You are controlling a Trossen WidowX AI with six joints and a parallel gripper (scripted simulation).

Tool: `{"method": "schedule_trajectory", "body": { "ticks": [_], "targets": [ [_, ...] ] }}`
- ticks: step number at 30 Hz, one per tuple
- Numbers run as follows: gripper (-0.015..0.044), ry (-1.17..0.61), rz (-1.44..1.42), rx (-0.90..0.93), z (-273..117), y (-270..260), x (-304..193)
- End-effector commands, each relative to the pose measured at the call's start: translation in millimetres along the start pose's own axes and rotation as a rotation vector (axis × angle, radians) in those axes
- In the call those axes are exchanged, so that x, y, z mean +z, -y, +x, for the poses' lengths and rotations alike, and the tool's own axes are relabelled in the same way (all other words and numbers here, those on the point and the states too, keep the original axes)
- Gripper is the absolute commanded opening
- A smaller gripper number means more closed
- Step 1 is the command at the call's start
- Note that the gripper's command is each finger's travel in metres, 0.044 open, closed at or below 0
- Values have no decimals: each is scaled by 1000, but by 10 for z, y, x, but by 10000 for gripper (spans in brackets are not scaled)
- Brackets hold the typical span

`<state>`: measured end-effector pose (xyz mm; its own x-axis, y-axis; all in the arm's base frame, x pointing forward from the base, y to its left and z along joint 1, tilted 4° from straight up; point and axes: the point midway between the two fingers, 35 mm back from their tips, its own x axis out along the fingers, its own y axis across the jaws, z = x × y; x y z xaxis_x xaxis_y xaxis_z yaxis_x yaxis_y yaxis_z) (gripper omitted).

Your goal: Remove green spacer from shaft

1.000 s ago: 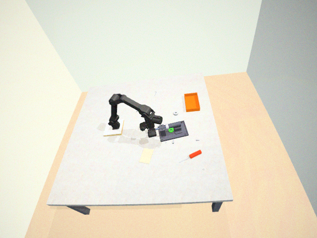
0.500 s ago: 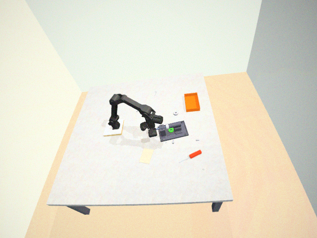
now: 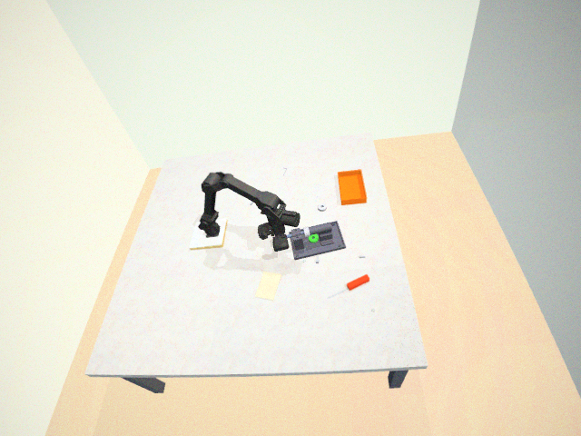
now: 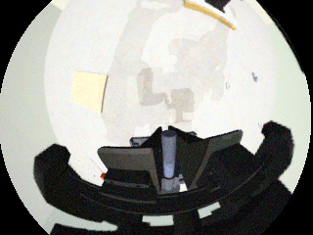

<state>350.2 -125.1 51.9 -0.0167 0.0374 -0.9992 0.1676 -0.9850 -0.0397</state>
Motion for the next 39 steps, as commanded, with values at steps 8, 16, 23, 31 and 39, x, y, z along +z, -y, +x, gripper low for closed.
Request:
{"method": "schedule_trajectory", "body": {
  "ticks": [8,16,23,31,39],
  "targets": [
    [0,-13,1,-2,-17,8,-68],
    [0,-13,1,-2,-18,8,-93],
    [0,-13,1,-2,-19,9,-114],
    [0,-14,1,-2,-19,9,-138],
    [0,-14,1,-2,-20,9,-163]
  ]
}}
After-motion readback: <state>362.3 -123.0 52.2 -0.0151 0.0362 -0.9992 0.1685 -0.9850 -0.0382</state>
